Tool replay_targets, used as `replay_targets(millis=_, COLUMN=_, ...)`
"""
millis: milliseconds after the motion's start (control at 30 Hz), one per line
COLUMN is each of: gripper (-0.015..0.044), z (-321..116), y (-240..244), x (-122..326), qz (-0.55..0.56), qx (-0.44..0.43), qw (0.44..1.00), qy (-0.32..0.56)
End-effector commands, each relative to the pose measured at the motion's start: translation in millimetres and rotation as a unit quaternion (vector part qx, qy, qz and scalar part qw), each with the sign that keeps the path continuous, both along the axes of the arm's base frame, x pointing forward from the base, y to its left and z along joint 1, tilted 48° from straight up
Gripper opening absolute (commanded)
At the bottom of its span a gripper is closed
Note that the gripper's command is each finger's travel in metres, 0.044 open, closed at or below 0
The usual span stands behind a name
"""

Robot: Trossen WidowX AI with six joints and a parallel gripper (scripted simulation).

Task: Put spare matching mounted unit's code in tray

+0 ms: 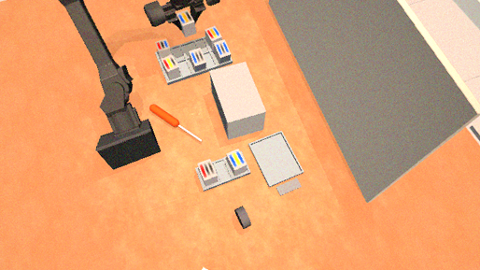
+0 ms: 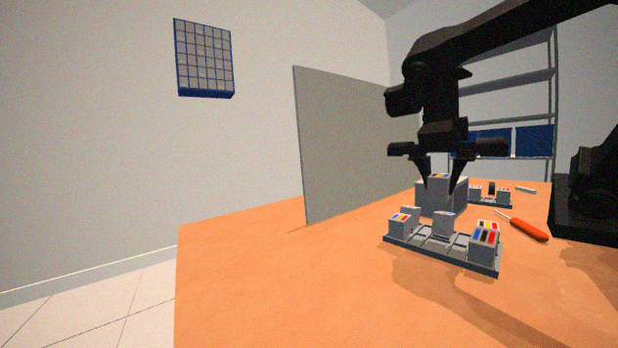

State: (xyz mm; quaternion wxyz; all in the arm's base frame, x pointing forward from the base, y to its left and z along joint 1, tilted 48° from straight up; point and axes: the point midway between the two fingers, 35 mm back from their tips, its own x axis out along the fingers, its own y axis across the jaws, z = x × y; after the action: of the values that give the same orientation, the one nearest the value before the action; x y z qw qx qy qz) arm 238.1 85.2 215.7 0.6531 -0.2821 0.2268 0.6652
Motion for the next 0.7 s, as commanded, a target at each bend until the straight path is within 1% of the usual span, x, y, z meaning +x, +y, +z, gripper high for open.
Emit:
replay_targets(millis=0, gripper=0.0000, z=8, y=-11, x=-2, qz=0.001, qx=-0.002, qw=1.000, qy=-0.011)
replay_targets(millis=100, gripper=0.0000, z=7, y=-13, x=1, qz=0.001, qx=-0.003, qw=1.000, qy=-0.011)
replay_targets(millis=667, gripper=0.0000, z=-31, y=-68, x=61, qz=-0.005, qx=-0.020, qw=1.000, qy=-0.007)
